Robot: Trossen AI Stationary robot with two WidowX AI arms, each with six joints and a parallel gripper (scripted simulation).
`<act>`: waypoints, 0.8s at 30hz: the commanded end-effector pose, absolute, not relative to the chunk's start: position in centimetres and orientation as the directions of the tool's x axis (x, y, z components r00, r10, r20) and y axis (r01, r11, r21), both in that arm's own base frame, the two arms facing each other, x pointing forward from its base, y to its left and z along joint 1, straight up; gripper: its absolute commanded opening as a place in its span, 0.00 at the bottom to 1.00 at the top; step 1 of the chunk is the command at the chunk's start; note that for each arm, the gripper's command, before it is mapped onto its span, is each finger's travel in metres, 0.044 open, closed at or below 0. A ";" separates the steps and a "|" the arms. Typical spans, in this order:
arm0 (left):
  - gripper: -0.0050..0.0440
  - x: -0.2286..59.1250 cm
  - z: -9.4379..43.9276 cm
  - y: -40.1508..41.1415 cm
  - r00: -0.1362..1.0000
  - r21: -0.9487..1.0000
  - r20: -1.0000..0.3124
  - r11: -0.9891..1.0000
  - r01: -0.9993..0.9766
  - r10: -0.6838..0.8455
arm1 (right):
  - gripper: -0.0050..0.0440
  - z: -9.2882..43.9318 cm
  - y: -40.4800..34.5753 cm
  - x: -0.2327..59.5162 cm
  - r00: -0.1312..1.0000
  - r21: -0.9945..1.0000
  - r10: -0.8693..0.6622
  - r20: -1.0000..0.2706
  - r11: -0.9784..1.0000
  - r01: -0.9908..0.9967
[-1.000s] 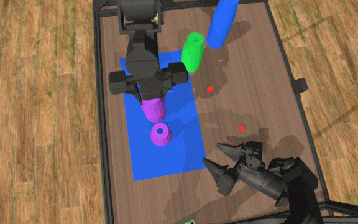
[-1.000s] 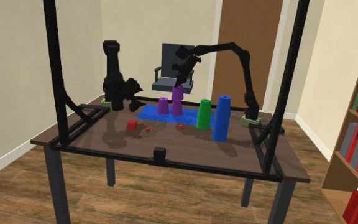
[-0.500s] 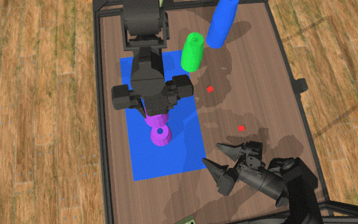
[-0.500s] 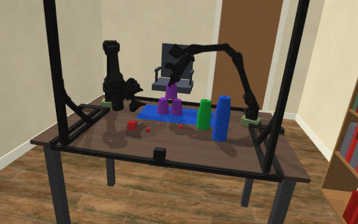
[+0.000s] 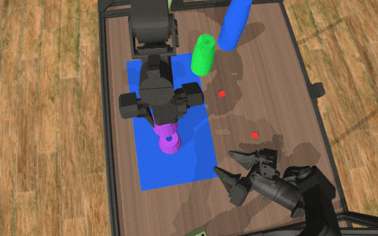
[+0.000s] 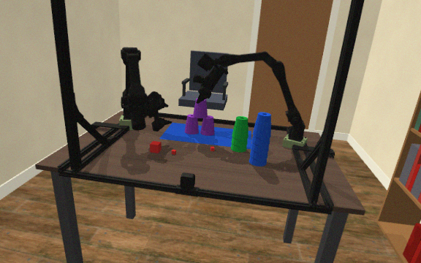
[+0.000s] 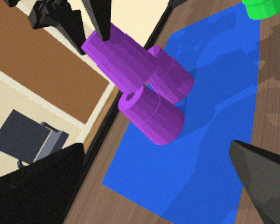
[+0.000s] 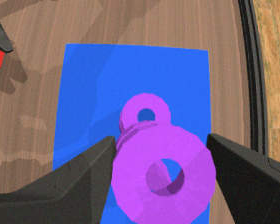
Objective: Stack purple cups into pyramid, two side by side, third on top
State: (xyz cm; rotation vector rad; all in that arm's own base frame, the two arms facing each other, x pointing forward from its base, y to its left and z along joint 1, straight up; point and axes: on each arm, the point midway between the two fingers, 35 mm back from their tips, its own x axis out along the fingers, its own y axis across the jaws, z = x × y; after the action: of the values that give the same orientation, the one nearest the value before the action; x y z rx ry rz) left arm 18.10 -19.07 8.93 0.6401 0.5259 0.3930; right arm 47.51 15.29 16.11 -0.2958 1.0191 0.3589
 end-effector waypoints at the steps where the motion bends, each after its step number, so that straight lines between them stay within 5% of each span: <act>1: 1.00 18.1 9.0 -19.1 0.802 0.651 -0.335 0.737 -0.183 0.495 | 0.10 15.8 15.3 47.5 0.477 -0.074 0.150 -0.866 0.905 -0.418; 18: 1.00 18.1 9.0 -19.1 0.802 0.651 -0.335 0.737 -0.183 0.495 | 0.10 16.0 15.3 47.5 0.474 -0.073 0.152 -0.867 0.903 -0.424; 24: 1.00 18.1 9.0 -19.1 0.802 0.651 -0.335 0.737 -0.183 0.495 | 0.18 16.0 15.3 47.5 0.474 -0.073 0.152 -0.867 0.903 -0.424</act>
State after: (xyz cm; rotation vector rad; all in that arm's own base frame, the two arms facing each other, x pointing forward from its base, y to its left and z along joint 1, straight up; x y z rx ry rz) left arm 18.10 -19.08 8.94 0.6404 0.5253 0.3924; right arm 47.52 15.27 16.01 -0.2955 1.0191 0.3583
